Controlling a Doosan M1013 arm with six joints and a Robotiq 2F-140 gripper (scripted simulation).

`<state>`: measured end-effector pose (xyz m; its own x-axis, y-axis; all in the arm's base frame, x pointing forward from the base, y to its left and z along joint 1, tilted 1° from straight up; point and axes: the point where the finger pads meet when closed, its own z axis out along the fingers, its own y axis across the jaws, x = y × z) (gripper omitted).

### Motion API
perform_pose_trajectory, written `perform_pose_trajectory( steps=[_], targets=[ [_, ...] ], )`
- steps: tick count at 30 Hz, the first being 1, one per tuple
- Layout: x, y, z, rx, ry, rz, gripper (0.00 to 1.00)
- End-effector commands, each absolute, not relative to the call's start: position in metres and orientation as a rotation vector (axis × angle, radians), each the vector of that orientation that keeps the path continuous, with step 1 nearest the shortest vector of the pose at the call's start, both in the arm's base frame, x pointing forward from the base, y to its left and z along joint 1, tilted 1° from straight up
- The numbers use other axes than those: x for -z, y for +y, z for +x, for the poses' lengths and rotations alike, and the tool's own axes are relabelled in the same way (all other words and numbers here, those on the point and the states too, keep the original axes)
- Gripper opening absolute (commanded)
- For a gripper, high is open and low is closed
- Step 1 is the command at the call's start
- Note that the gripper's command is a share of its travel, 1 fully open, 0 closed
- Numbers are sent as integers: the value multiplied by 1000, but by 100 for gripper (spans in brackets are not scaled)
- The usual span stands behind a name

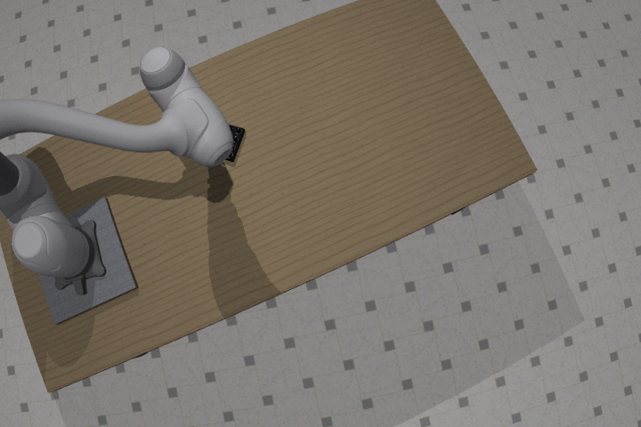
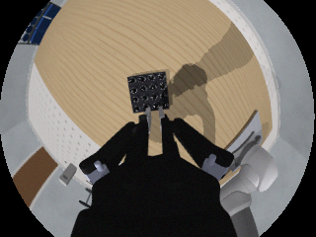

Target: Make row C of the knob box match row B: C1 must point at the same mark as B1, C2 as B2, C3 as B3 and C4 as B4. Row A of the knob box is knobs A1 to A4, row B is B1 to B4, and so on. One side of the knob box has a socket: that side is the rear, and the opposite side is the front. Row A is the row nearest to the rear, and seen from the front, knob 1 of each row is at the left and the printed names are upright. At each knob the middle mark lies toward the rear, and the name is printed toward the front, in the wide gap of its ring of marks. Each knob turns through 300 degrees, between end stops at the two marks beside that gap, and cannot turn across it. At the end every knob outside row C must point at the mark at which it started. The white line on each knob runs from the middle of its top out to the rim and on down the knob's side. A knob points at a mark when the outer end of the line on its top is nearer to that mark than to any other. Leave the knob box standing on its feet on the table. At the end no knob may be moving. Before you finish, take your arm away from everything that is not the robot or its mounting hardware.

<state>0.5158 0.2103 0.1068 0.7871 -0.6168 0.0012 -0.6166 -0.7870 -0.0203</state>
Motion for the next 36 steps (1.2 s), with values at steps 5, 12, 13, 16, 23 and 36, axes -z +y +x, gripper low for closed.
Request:
perform_pose_trajectory(
  steps=[5, 12, 13, 16, 23, 36],
  targets=[
    [-104, 210, 516, 12, 1019, -2952, 12],
    [-99, 210, 516, 12, 1019, -2952, 12],
    [-98, 210, 516, 12, 1019, -2952, 12],
    [-94, 211, 516, 12, 1019, -2952, 12],
    [-85, 211, 516, 12, 1019, -2952, 12],
    [-71, 211, 516, 12, 1019, -2952, 12]
  ],
)
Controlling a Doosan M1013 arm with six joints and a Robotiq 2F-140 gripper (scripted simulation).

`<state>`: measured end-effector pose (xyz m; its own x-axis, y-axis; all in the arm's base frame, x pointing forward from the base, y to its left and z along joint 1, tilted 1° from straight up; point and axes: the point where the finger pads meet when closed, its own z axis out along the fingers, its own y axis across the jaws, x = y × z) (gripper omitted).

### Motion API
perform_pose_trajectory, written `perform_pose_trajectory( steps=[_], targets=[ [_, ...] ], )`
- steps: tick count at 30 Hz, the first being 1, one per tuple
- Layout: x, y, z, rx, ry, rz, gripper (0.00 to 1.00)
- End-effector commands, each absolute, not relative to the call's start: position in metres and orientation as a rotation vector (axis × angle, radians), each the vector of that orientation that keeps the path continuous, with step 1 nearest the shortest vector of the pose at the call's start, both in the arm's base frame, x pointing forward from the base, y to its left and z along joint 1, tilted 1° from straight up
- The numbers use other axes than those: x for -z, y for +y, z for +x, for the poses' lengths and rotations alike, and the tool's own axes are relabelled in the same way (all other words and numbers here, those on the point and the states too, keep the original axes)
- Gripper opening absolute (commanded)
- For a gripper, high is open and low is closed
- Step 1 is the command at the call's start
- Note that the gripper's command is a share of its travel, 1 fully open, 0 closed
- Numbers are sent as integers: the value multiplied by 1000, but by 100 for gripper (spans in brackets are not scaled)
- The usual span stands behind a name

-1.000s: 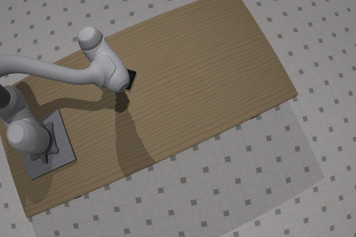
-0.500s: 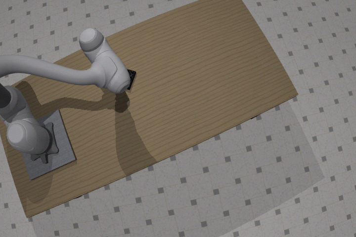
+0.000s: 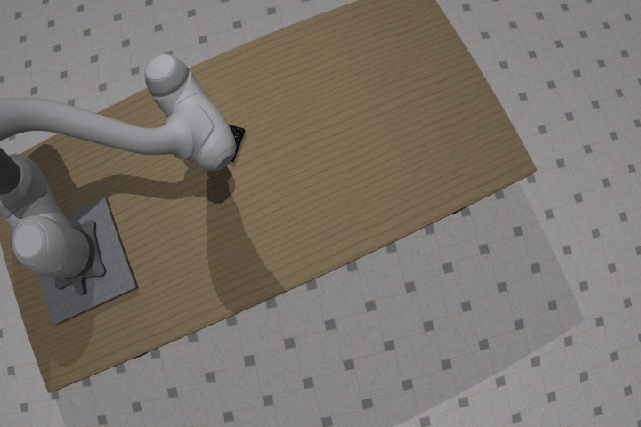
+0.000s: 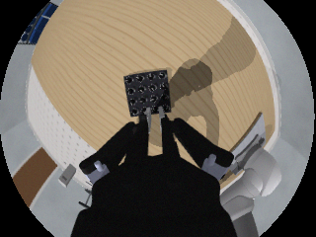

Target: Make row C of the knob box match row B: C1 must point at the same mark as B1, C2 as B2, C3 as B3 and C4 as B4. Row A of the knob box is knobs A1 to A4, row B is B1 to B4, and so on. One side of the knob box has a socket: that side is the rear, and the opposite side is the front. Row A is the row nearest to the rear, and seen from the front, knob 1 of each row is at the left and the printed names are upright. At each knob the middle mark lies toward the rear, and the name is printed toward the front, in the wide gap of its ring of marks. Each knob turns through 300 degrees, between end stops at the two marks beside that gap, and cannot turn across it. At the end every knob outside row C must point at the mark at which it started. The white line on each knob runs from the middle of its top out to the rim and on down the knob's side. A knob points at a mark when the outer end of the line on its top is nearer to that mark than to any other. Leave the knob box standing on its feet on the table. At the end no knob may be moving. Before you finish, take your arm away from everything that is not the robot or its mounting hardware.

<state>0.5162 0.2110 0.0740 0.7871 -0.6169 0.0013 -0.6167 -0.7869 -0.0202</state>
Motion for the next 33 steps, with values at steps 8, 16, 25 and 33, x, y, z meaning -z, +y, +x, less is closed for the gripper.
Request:
perform_pose_trajectory(
  steps=[8, 16, 25, 33],
  targets=[
    [-67, 211, 516, 12, 1019, -2952, 12],
    [-64, 211, 516, 12, 1019, -2952, 12],
    [-64, 211, 516, 12, 1019, -2952, 12],
    [-64, 211, 516, 12, 1019, -2952, 12]
  ],
)
